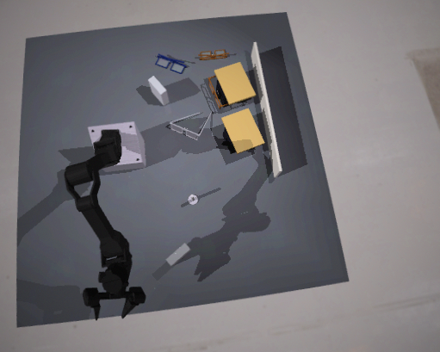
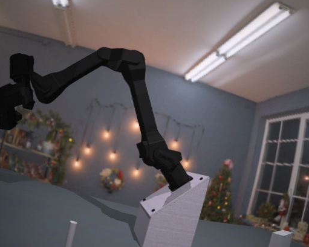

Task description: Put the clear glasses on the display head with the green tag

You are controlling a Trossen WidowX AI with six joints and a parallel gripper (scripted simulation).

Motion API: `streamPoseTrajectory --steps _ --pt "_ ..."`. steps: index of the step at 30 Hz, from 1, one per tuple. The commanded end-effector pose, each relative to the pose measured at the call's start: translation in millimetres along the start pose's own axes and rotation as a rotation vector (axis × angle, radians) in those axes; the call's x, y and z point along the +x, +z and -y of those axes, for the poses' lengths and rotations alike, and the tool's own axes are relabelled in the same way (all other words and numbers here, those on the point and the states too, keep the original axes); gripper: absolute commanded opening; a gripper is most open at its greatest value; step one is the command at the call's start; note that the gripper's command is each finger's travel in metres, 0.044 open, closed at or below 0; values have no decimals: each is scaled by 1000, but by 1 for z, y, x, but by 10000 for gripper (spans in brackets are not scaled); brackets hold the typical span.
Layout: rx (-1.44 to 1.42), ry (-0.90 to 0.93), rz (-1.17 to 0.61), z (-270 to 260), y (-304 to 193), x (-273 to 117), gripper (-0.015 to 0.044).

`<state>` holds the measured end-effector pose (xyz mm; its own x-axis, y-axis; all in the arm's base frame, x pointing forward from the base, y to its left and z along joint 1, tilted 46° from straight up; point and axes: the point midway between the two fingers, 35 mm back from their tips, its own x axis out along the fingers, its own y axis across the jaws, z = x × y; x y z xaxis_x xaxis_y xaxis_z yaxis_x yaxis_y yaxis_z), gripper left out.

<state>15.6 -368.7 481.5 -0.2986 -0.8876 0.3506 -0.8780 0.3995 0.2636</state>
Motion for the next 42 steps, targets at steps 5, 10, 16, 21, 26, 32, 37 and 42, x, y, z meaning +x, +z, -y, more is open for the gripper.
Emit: streamPoseTrajectory --steps 5,10,16,21,26,32,37,42 --pt "0 0 0 0 0 0 440" --pt "-9 -11 3 4 0 -1 387" --pt "-135 -165 29 64 6 -14 230" --pt "-282 -336 27 128 9 -39 200" --pt "-439 -507 -6 188 10 -77 200" --pt "-630 -679 -81 237 15 -126 200" --pt "-792 -853 -142 288 32 -181 200" --pt "-944 -1033 -196 329 58 -243 200"
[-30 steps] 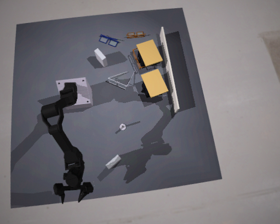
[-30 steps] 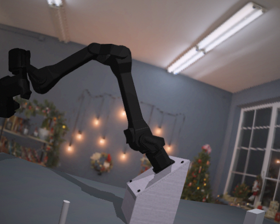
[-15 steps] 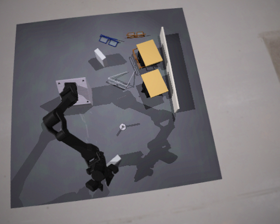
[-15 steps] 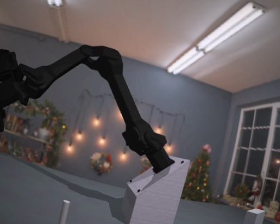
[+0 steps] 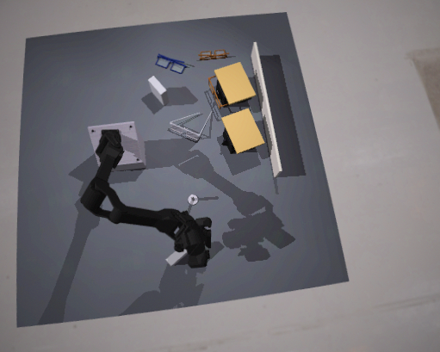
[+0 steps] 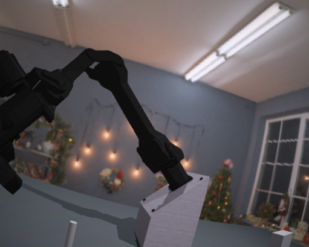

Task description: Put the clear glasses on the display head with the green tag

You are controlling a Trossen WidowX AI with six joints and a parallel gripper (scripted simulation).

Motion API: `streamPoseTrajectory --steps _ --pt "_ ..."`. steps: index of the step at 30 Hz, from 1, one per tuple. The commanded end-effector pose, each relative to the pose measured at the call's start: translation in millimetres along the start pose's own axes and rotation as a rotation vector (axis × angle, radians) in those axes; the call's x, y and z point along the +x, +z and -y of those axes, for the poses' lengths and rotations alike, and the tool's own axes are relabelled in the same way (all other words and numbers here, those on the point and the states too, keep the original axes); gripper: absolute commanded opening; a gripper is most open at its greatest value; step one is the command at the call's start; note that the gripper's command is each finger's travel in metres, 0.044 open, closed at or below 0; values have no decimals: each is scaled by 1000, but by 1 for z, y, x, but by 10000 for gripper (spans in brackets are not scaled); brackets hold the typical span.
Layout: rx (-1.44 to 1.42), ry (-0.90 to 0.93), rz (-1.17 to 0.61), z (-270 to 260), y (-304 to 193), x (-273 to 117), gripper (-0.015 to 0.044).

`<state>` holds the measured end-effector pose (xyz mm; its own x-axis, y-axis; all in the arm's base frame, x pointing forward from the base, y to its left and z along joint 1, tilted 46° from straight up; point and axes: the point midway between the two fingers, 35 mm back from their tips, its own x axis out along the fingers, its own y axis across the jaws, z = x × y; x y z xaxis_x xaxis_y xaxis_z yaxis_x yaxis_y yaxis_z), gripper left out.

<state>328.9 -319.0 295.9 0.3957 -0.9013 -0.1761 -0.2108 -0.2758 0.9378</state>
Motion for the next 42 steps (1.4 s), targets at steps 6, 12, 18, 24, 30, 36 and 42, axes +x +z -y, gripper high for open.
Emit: streamPoseTrajectory --steps 6,12,18,24,30,36,42 --pt "-297 -245 -70 110 -40 -13 200" --pt "-708 -432 -143 207 -59 -47 200" --pt "-1194 -585 -255 297 -59 -101 200" --pt "-1755 -683 -395 372 -36 -164 200" --pt "-2429 -703 -546 423 7 -227 200" --pt "-2599 -693 -574 430 18 -239 200" --pt "-2599 -693 -574 430 16 -238 200"
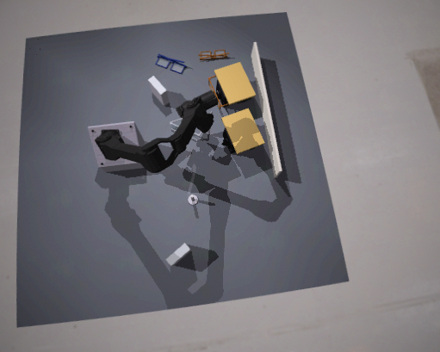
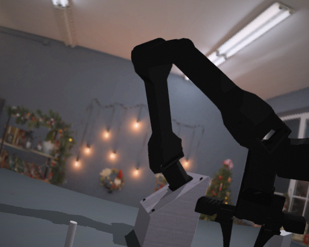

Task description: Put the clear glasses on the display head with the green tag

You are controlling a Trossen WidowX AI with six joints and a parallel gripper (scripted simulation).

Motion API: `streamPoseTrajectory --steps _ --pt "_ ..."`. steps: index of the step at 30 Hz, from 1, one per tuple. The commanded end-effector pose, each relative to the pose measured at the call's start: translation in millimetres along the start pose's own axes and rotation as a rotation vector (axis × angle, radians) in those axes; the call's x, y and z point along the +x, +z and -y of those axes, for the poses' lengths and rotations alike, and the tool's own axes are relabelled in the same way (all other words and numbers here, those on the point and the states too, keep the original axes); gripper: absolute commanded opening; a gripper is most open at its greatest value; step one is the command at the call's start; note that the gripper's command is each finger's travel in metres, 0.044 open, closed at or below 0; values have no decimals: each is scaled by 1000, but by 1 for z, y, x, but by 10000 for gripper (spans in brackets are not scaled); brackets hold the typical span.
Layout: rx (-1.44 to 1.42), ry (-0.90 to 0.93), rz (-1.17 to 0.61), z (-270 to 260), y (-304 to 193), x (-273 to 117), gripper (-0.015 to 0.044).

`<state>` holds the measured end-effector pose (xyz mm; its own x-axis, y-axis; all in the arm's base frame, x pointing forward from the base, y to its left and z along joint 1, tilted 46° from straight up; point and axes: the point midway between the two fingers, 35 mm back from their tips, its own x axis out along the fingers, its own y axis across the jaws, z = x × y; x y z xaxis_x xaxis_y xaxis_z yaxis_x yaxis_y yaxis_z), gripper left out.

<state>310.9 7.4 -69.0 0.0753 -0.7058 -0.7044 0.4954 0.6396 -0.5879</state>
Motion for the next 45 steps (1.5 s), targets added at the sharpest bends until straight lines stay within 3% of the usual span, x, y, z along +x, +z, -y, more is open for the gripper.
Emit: streamPoseTrajectory --steps 1,4,45 --pt "-21 -6 5 -1 -1 0 174" --pt "-21 -6 5 -1 -1 0 120" --pt "-21 -8 5 4 1 51 120"
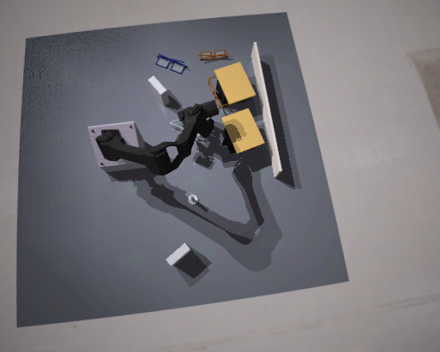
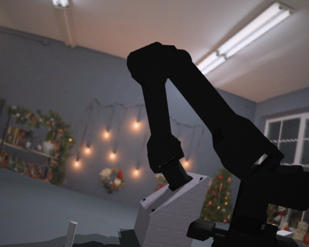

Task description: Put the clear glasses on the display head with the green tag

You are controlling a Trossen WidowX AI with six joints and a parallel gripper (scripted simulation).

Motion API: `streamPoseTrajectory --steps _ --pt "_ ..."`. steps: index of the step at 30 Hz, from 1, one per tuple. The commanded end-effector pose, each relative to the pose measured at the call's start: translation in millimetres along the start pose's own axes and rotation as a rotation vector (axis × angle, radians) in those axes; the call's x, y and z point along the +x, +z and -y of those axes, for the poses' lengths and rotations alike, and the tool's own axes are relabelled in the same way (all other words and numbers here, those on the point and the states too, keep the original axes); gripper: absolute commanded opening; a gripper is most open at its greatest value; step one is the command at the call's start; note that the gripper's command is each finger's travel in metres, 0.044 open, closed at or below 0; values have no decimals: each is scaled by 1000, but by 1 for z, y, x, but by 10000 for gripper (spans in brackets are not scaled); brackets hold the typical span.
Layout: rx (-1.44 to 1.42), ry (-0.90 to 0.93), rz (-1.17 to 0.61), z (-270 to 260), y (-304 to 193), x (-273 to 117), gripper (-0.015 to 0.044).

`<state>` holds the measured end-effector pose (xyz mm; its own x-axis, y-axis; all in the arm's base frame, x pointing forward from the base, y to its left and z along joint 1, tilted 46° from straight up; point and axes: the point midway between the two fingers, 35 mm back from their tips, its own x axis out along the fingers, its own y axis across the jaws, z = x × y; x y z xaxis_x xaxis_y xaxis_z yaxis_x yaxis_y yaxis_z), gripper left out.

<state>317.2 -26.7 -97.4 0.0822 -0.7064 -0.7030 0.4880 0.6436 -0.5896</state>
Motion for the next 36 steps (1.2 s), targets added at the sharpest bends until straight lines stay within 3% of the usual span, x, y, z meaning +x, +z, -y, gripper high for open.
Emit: streamPoseTrajectory --steps 1,20,21,36 --pt "-13 -10 -1 2 -4 8 120" --pt "-13 -11 -1 0 -4 15 120" --pt "-12 -8 -4 2 -5 15 94" --pt "-12 -8 -4 2 -5 15 0"
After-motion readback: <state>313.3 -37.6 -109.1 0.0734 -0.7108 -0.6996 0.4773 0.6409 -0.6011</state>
